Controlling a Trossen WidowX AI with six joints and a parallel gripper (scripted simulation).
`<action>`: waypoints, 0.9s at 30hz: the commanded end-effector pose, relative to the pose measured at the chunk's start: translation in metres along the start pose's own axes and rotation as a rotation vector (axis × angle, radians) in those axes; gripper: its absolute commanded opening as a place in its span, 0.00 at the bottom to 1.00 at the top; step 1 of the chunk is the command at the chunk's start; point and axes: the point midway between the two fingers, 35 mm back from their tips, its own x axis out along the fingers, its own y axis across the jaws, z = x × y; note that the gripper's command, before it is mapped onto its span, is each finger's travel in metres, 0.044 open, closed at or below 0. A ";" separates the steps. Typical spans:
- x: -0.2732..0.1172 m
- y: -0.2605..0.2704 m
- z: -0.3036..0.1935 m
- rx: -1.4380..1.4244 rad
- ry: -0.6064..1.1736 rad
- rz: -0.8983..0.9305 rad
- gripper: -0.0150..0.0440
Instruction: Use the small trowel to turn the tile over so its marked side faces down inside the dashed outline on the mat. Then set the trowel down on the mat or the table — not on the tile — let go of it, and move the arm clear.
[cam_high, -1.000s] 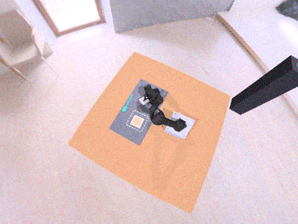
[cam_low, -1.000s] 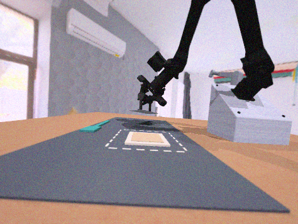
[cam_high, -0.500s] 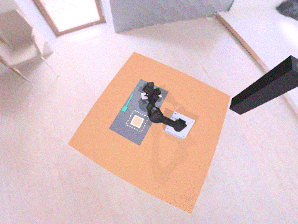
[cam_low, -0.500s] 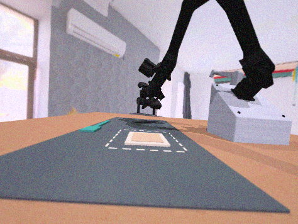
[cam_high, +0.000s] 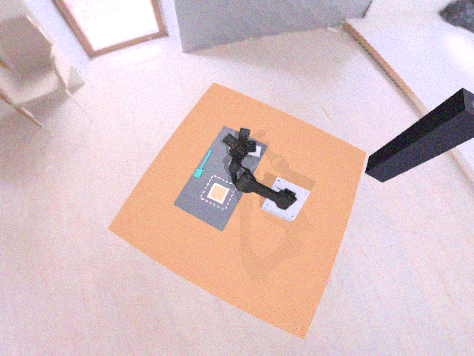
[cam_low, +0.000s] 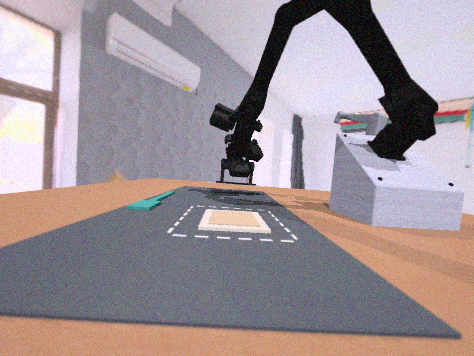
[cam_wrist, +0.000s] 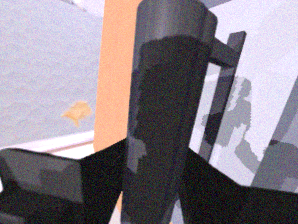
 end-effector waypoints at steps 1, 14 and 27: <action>0.002 0.010 0.002 0.071 -0.078 0.060 0.25; 0.006 0.009 0.004 0.093 -0.107 0.076 0.25; 0.021 -0.006 0.004 0.093 -0.107 0.074 0.25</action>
